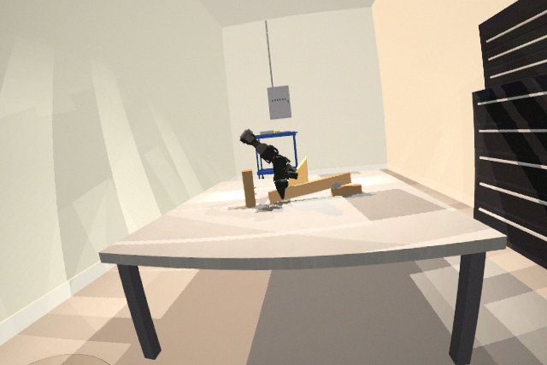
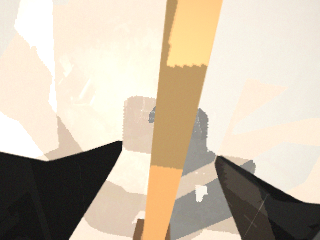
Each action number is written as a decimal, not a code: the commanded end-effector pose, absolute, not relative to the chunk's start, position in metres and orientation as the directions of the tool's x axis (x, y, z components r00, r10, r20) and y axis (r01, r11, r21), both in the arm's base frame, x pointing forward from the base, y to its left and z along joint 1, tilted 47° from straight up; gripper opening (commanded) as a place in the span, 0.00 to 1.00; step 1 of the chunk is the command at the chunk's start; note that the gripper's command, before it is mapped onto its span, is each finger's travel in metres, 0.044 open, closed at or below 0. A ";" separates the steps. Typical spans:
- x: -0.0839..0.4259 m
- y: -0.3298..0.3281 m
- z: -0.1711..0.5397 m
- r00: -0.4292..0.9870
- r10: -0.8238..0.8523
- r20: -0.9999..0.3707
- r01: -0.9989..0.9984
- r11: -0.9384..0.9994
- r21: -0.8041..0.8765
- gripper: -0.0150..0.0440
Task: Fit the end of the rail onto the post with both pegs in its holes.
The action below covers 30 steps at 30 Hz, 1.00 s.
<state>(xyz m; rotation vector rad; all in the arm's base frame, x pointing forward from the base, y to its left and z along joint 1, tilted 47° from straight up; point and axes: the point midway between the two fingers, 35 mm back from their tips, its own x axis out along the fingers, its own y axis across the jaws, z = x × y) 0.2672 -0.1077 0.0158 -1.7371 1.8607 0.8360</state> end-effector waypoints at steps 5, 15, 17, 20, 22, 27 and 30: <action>0.263 -0.113 0.011 -0.105 -0.719 -0.687 -0.991 0.018 0.132 0.87; 0.263 -0.113 0.011 -0.105 -0.719 -0.687 -0.991 0.018 0.132 0.42; 0.263 -0.113 0.011 -0.105 -0.719 -0.687 -0.991 0.018 0.132 0.33; 0.263 -0.113 0.011 -0.105 -0.719 -0.687 -0.991 0.018 0.132 0.30; 0.263 -0.113 0.011 -0.105 -0.719 -0.687 -0.991 0.018 0.132 0.28; 0.263 -0.113 0.011 -0.105 -0.719 -0.687 -0.991 0.018 0.132 0.25; 0.263 -0.113 0.011 -0.105 -0.719 -0.687 -0.991 0.018 0.132 0.25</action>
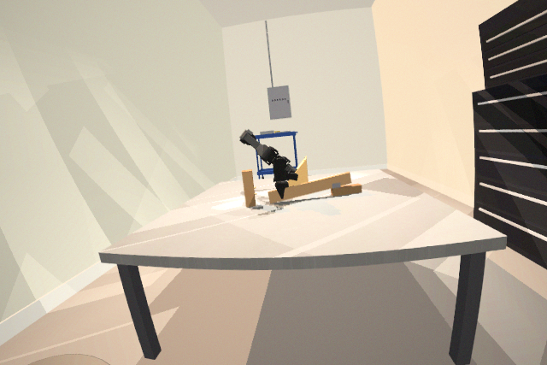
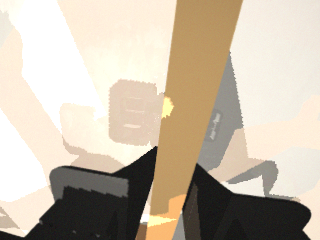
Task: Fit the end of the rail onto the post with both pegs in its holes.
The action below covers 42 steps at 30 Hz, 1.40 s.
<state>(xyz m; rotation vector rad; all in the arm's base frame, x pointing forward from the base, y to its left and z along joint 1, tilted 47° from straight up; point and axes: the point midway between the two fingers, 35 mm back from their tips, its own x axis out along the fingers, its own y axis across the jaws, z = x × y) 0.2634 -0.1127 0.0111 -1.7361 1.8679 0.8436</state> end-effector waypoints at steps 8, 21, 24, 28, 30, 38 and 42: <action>0.263 -0.112 0.012 -0.105 -0.719 -0.687 -0.991 0.018 0.132 0.25; 0.264 -0.107 0.016 -0.105 -0.719 -0.687 -0.991 0.018 0.132 0.25; 0.265 -0.106 0.017 -0.105 -0.719 -0.687 -0.991 0.018 0.132 0.25; 0.265 -0.105 0.018 -0.105 -0.719 -0.687 -0.991 0.018 0.132 0.25; 0.265 -0.104 0.019 -0.105 -0.719 -0.687 -0.991 0.018 0.132 0.25; 0.266 -0.101 0.022 -0.105 -0.719 -0.687 -0.991 0.018 0.132 0.25; 0.267 -0.100 0.023 -0.105 -0.719 -0.687 -0.991 0.018 0.132 0.25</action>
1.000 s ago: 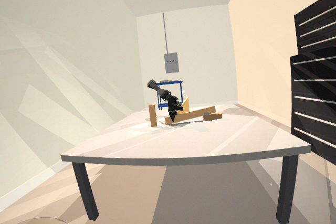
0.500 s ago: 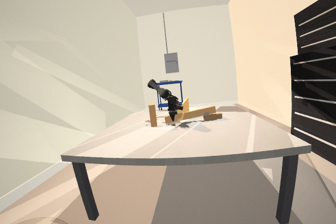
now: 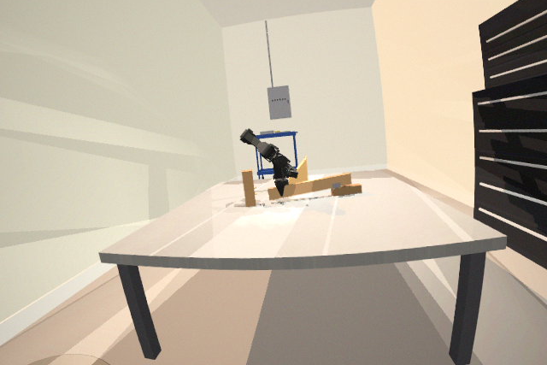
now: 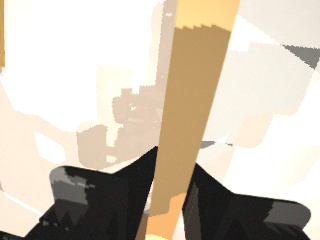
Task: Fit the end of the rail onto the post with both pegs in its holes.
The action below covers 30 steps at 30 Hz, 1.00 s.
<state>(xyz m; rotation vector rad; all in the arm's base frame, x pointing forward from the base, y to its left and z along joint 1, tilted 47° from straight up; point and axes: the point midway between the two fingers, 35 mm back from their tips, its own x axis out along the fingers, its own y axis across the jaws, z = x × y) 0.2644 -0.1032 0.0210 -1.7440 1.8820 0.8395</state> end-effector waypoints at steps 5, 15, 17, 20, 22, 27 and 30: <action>0.267 -0.098 0.025 -0.105 -0.719 -0.687 -0.991 0.018 0.132 0.25; 0.268 -0.094 0.028 -0.105 -0.718 -0.688 -0.991 0.018 0.132 0.25; 0.268 -0.094 0.029 -0.105 -0.718 -0.688 -0.991 0.018 0.132 0.25; 0.268 -0.092 0.030 -0.105 -0.718 -0.688 -0.991 0.018 0.132 0.25; 0.268 -0.092 0.030 -0.105 -0.718 -0.688 -0.991 0.018 0.132 0.25; 0.269 -0.090 0.032 -0.105 -0.718 -0.688 -0.991 0.018 0.132 0.25; 0.269 -0.089 0.033 -0.105 -0.718 -0.688 -0.991 0.018 0.132 0.25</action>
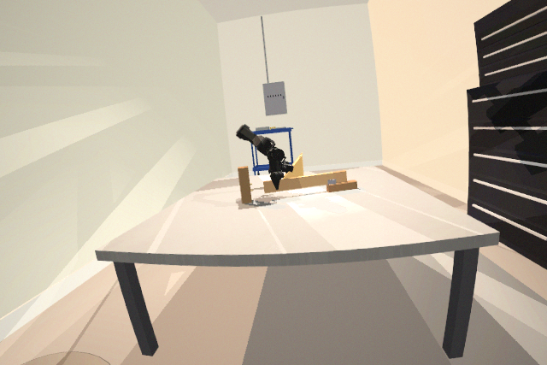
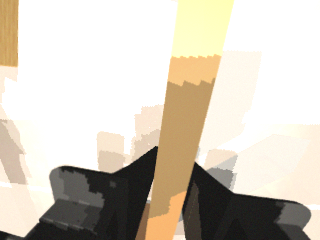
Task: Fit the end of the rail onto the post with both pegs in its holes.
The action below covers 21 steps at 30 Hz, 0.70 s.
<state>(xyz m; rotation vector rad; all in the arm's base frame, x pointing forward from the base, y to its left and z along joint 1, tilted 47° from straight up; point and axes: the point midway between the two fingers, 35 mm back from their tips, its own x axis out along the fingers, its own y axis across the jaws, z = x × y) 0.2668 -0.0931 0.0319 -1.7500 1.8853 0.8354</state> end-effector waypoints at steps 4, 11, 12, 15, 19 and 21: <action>0.269 -0.087 0.034 -0.105 -0.718 -0.688 -0.991 0.018 0.132 0.25; 0.269 -0.085 0.037 -0.105 -0.718 -0.688 -0.991 0.018 0.132 0.25; 0.269 -0.084 0.037 -0.105 -0.718 -0.688 -0.991 0.018 0.132 0.25; 0.270 -0.084 0.038 -0.105 -0.718 -0.688 -0.991 0.018 0.132 0.25; 0.269 -0.085 0.037 -0.105 -0.718 -0.688 -0.991 0.018 0.132 0.25; 0.269 -0.086 0.036 -0.105 -0.718 -0.688 -0.991 0.018 0.132 0.25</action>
